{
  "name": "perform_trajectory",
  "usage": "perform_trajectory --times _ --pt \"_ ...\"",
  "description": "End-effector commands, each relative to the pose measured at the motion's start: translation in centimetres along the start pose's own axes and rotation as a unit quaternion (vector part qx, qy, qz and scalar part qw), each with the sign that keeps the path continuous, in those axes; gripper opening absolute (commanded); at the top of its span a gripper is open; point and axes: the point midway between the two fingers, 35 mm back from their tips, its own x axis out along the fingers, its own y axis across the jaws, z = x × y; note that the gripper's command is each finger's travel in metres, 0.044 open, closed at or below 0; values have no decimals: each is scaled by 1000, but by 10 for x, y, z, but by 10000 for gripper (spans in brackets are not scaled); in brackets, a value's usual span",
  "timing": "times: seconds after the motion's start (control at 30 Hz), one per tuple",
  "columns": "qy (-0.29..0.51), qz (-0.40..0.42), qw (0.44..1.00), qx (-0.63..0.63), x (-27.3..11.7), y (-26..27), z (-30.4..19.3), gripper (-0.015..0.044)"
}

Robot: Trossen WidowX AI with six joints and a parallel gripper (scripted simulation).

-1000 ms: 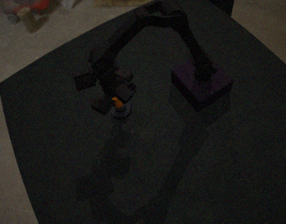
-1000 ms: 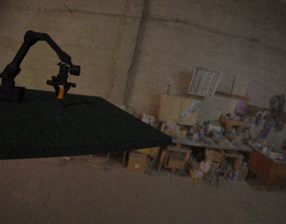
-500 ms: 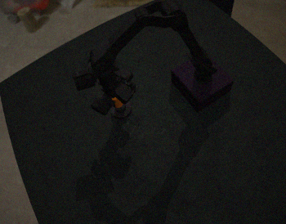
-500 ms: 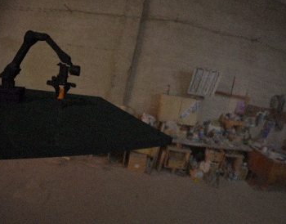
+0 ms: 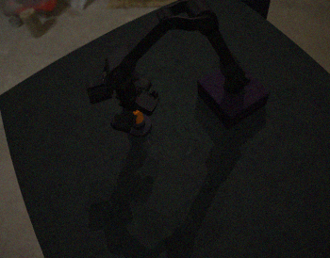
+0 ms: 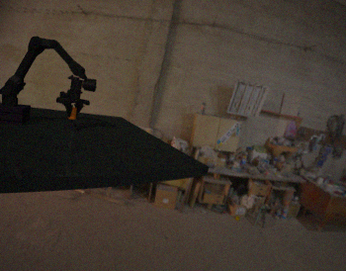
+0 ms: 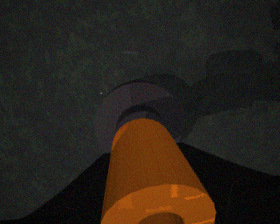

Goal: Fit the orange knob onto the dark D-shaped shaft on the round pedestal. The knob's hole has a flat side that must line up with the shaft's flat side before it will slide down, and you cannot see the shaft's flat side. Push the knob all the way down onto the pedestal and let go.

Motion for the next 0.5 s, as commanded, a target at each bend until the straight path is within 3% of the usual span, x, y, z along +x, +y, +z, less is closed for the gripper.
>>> perform_trajectory --times 0.0,0.47 --pt "4 0 1000 -9 -1 0 -1 0" --pt "4 0 1000 -9 -3 -3 -6 0"
